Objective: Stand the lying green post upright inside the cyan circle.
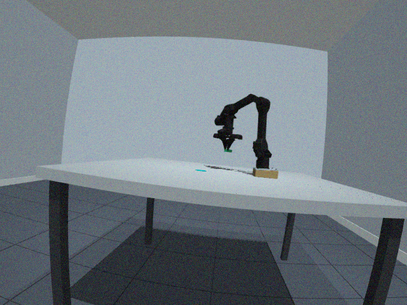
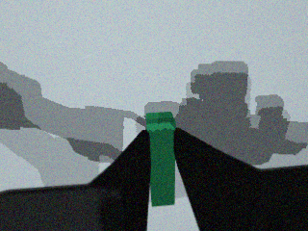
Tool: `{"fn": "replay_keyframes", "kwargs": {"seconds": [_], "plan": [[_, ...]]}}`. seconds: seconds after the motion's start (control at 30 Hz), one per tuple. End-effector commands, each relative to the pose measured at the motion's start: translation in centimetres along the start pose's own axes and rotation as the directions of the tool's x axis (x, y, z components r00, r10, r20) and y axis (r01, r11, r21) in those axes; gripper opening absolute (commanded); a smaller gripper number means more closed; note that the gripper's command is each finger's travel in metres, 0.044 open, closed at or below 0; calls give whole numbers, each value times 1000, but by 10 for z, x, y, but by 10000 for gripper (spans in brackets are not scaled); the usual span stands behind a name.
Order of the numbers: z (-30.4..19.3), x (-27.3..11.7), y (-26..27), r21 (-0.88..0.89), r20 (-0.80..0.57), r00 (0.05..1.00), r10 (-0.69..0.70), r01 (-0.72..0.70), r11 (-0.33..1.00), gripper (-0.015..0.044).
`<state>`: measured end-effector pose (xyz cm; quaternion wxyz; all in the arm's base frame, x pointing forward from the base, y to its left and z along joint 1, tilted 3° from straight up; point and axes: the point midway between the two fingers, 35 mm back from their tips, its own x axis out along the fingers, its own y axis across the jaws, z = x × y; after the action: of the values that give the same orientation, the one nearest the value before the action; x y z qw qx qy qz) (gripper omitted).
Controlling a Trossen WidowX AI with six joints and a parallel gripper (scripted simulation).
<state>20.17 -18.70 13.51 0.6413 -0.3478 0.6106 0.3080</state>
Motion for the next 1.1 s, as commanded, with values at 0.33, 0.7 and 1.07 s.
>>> {"fn": "replay_keyframes", "kwargs": {"seconds": [0.33, 0.7, 1.07], "plan": [[32, -8, -11, -35, -15, 1000, -13, 13, 999, 23], [58, -10, -16, -36, -17, 1000, -17, 16, 999, 23], [81, -12, -19, -13, -13, 1000, -17, 17, 1000, 23]]}}
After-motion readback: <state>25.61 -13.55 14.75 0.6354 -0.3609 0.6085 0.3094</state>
